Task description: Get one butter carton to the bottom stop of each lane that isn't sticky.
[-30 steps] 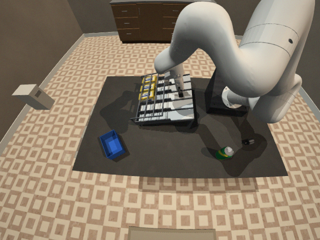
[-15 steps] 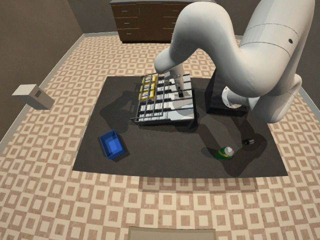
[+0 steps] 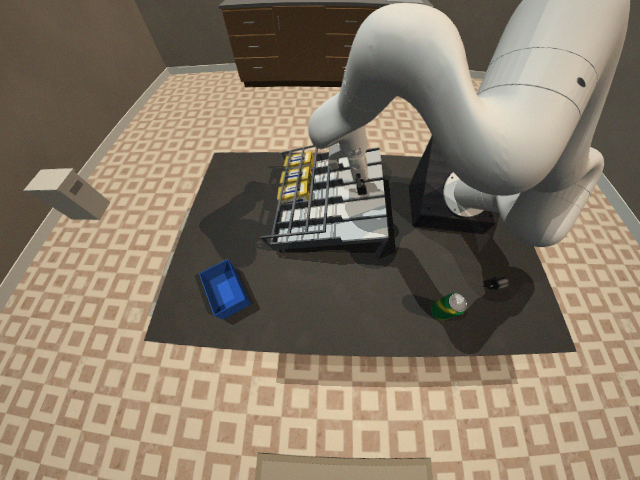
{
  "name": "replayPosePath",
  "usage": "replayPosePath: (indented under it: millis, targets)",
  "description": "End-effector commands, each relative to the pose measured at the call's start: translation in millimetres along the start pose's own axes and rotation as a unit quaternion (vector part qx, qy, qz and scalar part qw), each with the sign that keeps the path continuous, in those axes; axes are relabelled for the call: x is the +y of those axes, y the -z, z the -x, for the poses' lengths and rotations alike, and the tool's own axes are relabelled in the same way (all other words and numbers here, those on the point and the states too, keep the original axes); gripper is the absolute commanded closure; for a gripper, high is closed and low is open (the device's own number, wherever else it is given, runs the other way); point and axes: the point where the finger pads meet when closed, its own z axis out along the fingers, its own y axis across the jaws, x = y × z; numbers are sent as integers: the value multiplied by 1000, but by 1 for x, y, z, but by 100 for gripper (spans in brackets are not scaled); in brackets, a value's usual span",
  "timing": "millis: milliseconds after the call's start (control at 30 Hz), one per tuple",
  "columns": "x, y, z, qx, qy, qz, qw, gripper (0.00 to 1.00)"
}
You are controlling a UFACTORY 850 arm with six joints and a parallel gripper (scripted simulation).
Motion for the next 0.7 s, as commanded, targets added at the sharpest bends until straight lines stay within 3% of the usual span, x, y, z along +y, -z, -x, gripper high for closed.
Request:
replayPosePath:
  millis: [0,667]
  targets:
    - [0,1,0,1,0,0,1000,10]
    - [0,1,0,1,0,0,1000,8]
